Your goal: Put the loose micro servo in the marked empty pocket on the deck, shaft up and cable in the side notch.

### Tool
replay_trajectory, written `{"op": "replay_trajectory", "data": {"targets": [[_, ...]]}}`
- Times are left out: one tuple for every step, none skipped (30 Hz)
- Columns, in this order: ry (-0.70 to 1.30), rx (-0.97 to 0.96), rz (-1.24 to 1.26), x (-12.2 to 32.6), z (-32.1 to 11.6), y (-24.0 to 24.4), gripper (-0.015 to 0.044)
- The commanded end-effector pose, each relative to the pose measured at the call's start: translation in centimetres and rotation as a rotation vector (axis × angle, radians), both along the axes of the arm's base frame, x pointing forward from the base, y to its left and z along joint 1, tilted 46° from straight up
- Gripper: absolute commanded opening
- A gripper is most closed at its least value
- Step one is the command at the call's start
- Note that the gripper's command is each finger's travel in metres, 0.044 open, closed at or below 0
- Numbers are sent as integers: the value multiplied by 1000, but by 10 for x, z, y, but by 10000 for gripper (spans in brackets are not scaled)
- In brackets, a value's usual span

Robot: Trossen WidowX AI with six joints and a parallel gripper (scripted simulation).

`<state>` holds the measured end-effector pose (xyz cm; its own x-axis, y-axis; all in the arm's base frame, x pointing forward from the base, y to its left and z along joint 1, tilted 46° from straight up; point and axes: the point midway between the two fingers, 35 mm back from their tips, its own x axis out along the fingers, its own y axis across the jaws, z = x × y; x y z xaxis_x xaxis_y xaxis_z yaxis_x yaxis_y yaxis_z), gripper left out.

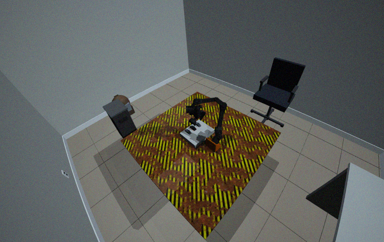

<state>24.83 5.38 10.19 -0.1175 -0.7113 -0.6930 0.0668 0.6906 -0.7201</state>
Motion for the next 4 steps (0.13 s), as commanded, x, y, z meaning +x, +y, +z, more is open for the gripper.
{"op": "replay_trajectory", "data": {"targets": [[5,0,-1,-1,0,0,440],[5,0,-1,-1,0,0,440],[5,0,-1,-1,0,0,440],[5,0,-1,-1,0,0,440]]}}
